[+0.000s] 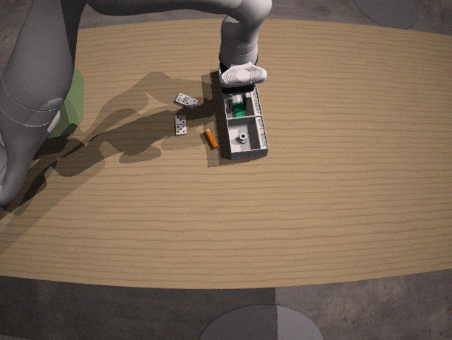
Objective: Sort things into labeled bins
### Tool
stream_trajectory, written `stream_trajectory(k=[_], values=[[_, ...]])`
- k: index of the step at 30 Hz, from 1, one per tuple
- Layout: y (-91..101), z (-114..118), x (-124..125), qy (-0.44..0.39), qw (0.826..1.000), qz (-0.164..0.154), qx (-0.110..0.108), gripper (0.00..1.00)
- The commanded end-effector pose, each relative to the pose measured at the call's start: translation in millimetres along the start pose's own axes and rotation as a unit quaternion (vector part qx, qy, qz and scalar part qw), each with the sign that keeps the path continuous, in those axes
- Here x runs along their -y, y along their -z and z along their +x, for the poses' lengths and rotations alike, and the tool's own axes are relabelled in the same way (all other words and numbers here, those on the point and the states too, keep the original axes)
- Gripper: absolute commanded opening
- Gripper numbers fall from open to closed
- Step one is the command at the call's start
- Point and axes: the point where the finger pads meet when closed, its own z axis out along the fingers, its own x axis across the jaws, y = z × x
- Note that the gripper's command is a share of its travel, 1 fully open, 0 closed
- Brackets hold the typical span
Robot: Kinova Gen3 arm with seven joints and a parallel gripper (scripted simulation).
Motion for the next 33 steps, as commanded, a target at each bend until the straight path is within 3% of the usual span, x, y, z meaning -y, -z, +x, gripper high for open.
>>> stream_trajectory(k=[1,18,33], values=[[0.9,-1,0,0.000,1.000,-0.001,0.001,0.62],[11.5,0,0,0.000,1.000,-0.001,0.001,0.62],[35.2,-1,0,0.000,1.000,-0.001,0.001,0.62]])
